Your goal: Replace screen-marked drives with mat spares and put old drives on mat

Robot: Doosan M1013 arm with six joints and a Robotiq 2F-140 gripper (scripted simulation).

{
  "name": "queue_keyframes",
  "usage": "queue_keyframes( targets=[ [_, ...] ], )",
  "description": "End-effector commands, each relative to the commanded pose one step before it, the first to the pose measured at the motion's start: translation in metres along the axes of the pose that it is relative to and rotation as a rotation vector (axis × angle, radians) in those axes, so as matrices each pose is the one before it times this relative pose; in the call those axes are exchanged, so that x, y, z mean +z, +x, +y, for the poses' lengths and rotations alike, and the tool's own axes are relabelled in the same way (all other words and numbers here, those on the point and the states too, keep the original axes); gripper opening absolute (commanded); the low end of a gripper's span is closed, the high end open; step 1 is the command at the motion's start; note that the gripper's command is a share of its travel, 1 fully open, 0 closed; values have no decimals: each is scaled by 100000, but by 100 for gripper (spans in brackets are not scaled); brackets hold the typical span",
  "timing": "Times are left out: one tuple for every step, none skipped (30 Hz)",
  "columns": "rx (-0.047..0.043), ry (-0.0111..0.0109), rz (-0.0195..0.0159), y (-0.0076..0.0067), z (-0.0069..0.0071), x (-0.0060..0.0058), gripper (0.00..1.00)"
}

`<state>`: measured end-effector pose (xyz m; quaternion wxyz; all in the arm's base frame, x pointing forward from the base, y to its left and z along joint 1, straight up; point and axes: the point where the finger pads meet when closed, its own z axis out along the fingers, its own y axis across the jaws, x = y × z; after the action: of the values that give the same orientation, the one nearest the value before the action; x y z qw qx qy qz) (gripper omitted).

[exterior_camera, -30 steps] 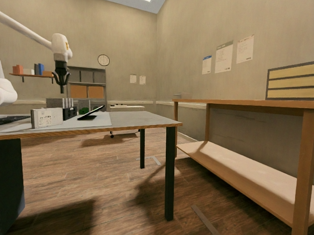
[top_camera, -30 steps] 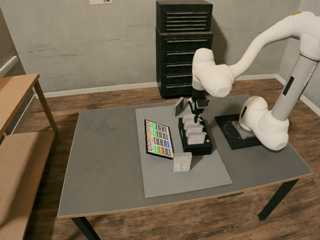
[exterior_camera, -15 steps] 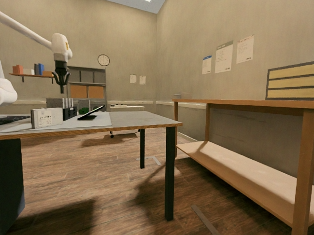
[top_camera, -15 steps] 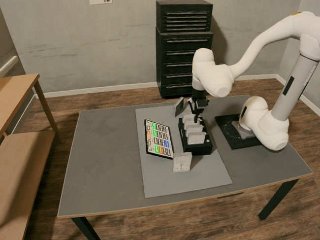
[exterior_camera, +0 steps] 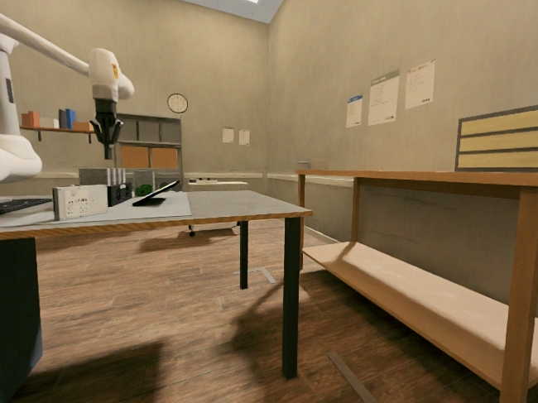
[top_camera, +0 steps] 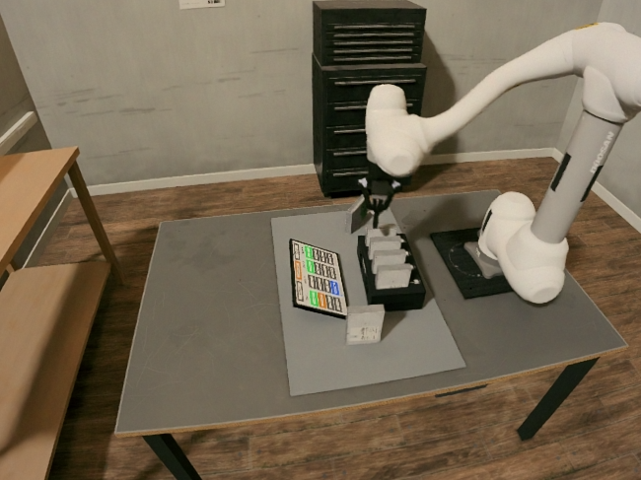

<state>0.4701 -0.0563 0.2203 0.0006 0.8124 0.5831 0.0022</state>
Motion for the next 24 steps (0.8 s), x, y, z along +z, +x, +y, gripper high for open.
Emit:
queue_keyframes(
  targets=[
    [14800,94,323,-6119,3416,4,10],
    [4997,-1,3,-1190,458,5,10],
    [4667,-1,5,-1320,643,9,10],
    [4192,-2,6,-1335,708,18,10],
    [3598,-2,6,-1314,729,21,10],
    [2921,-2,5,-1292,759,22,10],
    [2201,-1,4,-1267,793,24,10],
    [1491,-1,3,-1231,822,26,10],
    [849,-1,2,-1213,860,27,10],
    [344,0,1,-1199,899,30,10],
    [53,0,0,-1184,932,34,10],
    [0,0,0,-1174,960,39,40],
    [0,0,0,-799,679,31,40],
    [0,0,0,0,0,0,40],
    [0,0,0,0,0,0,40],
    [0,0,0,0,0,0,40],
    [0,0,0,0,0,0,40],
    [0,0,0,0,0,0,40],
    [0,0,0,0,0,0,40],
    [0,0,0,0,0,0,40],
    [0,0,0,0,0,0,40],
    [0,0,0,0,0,0,40],
    [0,0,0,0,0,0,40],
    [0,0,0,0,0,0,40]
  ],
)
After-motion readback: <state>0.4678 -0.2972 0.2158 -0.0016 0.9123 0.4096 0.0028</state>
